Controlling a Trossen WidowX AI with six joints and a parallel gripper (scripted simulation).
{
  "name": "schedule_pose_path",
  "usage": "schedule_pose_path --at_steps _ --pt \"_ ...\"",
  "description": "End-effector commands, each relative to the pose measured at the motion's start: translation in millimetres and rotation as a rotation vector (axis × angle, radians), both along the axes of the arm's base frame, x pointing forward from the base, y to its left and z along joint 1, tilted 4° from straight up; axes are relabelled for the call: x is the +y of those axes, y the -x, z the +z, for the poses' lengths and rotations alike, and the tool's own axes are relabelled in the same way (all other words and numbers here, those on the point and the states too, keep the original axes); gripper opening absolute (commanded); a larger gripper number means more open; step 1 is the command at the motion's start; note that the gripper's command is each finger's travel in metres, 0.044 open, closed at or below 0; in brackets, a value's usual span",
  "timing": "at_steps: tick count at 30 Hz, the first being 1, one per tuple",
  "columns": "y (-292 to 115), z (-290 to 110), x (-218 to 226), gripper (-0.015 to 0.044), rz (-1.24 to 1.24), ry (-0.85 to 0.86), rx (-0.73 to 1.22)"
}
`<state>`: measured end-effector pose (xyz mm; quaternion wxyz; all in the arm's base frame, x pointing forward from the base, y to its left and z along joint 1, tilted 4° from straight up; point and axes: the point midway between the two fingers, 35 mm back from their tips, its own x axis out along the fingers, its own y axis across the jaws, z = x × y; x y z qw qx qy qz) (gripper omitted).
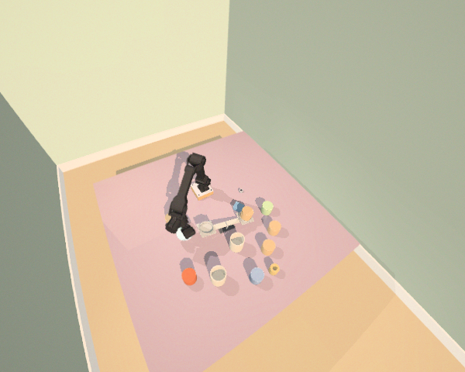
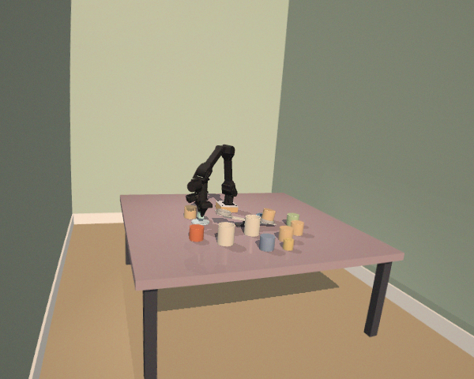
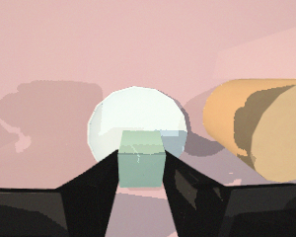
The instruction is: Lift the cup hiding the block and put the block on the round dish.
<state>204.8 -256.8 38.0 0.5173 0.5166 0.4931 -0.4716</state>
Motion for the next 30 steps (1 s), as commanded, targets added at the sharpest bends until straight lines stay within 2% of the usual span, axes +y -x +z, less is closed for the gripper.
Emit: schedule_pose_path --at_steps 1,15,30 --pt "-1 -4 -1 0.0 0.0 0.005 -0.006" --pt "-3 -24 0 0.0 0.0 0.005 -0.006" --pt "-2 -20 0 0.0394 0.004 0.005 -0.004"
